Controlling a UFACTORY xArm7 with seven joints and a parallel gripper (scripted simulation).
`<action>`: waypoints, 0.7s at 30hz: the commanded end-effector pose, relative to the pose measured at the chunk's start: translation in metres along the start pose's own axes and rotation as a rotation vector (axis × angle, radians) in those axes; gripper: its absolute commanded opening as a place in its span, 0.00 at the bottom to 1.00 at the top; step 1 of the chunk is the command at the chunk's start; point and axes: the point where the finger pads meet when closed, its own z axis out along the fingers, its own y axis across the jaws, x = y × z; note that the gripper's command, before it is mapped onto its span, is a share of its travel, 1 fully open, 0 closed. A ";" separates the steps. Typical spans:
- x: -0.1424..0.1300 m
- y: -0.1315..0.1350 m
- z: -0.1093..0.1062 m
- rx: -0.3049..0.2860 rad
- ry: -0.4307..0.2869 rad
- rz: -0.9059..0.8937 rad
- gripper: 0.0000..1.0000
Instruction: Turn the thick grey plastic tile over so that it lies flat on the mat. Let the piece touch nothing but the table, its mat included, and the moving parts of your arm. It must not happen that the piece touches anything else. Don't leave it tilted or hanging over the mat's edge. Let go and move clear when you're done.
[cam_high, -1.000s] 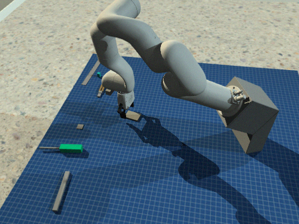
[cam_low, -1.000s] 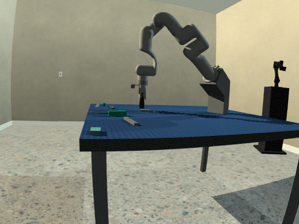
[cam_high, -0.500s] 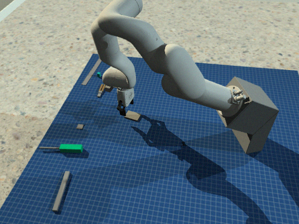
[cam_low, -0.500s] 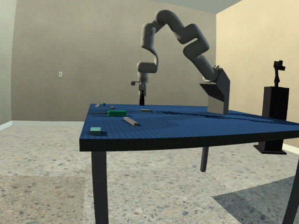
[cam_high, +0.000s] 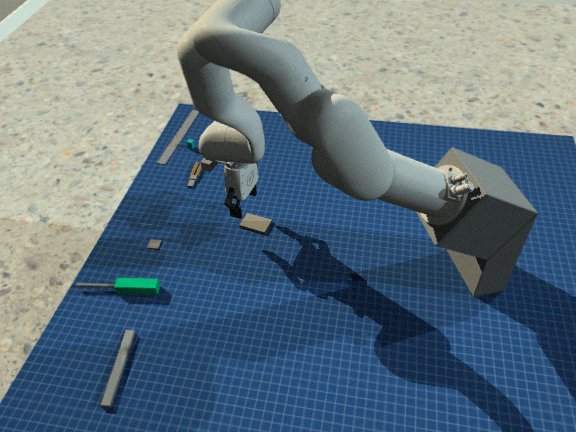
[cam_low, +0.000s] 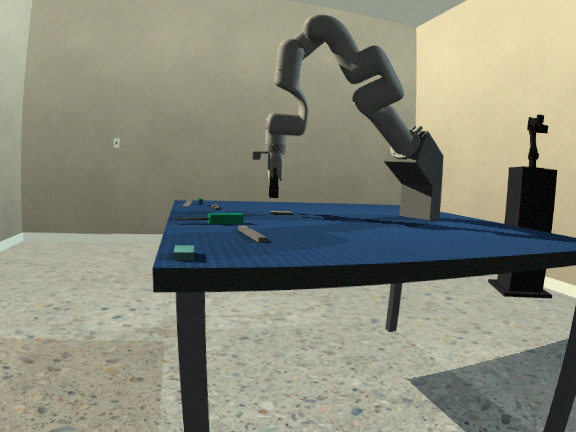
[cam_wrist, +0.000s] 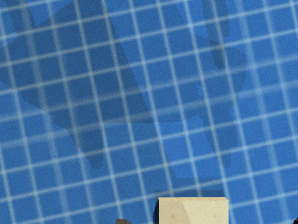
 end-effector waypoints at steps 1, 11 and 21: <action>0.001 0.001 -0.006 -0.001 -0.001 0.002 1.00; 0.001 0.001 -0.008 -0.002 -0.001 0.002 1.00; 0.001 0.001 -0.008 -0.002 -0.001 0.002 1.00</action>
